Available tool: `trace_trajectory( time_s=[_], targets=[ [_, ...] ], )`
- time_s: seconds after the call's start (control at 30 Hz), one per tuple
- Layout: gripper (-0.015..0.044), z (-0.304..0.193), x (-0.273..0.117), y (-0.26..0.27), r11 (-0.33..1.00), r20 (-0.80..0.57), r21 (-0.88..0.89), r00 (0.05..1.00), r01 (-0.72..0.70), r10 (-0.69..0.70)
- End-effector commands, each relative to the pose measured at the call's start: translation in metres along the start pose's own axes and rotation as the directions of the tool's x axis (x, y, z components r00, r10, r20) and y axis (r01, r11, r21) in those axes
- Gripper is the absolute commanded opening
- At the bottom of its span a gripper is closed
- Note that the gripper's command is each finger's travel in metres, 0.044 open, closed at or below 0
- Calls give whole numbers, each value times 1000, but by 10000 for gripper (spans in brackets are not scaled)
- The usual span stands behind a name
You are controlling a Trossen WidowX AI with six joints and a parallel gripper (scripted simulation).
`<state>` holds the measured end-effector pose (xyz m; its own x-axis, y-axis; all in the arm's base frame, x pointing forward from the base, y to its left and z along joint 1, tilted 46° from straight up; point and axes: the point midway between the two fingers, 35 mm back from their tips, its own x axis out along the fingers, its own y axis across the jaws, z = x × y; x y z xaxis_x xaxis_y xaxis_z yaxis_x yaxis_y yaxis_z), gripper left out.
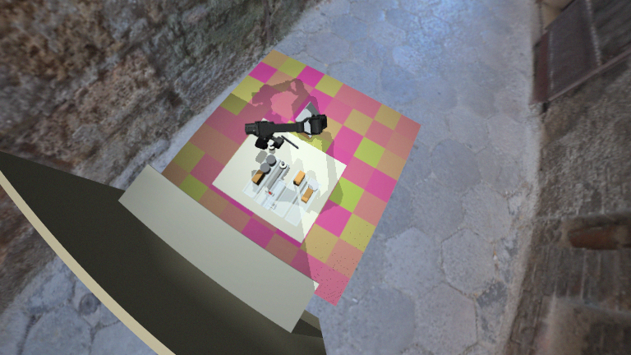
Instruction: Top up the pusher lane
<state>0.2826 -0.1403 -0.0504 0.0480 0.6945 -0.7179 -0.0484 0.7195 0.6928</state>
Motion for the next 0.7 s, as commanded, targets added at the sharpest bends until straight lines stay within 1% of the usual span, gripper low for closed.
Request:
trace_trajectory(
  time_s=[0.0,0.27,0.37,0.67],
  targets=[
    [440,-4,14,1,1000,-11,13,1000,-19,19],
    [440,-5,22,2,1000,-11,13,1000,-20,20],
    [440,-5,35,2,1000,-11,13,1000,-20,20],
    [440,-5,41,2,1000,-11,13,1000,-20,20]
  ],
)
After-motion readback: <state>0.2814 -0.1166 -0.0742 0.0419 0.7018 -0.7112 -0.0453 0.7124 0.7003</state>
